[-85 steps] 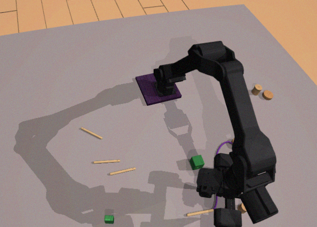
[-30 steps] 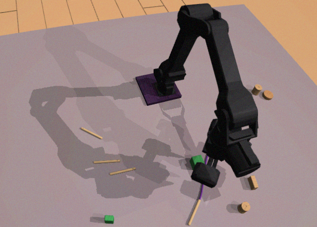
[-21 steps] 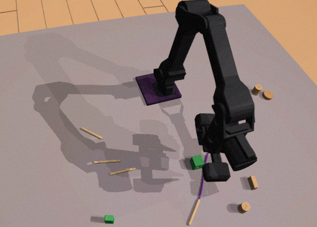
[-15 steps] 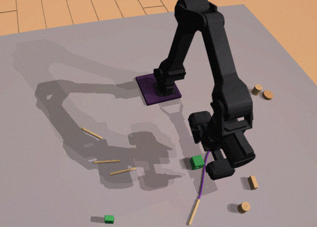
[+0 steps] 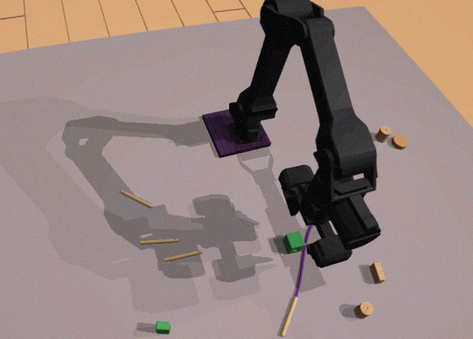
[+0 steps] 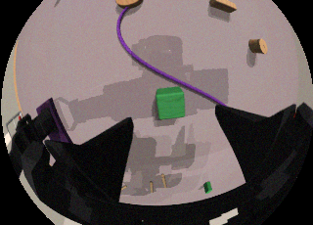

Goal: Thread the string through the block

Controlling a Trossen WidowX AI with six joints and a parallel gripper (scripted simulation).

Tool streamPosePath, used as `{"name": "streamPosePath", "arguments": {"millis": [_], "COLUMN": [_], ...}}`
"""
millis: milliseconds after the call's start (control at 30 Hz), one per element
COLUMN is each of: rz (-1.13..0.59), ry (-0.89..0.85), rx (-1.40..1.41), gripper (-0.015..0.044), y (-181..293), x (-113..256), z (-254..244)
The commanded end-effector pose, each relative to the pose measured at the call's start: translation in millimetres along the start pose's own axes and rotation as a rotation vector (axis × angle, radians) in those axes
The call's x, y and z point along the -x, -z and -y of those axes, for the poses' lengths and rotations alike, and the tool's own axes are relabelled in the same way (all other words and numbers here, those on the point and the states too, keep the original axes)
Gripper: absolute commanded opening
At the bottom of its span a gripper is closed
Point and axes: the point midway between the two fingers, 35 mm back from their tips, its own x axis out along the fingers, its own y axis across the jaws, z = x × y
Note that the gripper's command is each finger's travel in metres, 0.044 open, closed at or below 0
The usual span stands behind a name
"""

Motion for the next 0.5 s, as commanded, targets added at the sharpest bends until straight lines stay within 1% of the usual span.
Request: {"name": "streamPosePath", "arguments": {"millis": [0,67,100,433,467], "rz": [-0.004,-0.004,-0.004,0.0,0.0], "ry": [0.002,0.002,0.002,0.0,0.0], "rx": [0.006,0.006,0.006,0.001,0.001], "gripper": [0.0309,0.0256,0.0245,0.0245,0.0219], "y": [0.4,0.4,0.4,-0.2,-0.2], "x": [0.0,0.0,0.0,0.0,0.0], "z": [0.3,0.3,0.3,-0.1,-0.1]}}
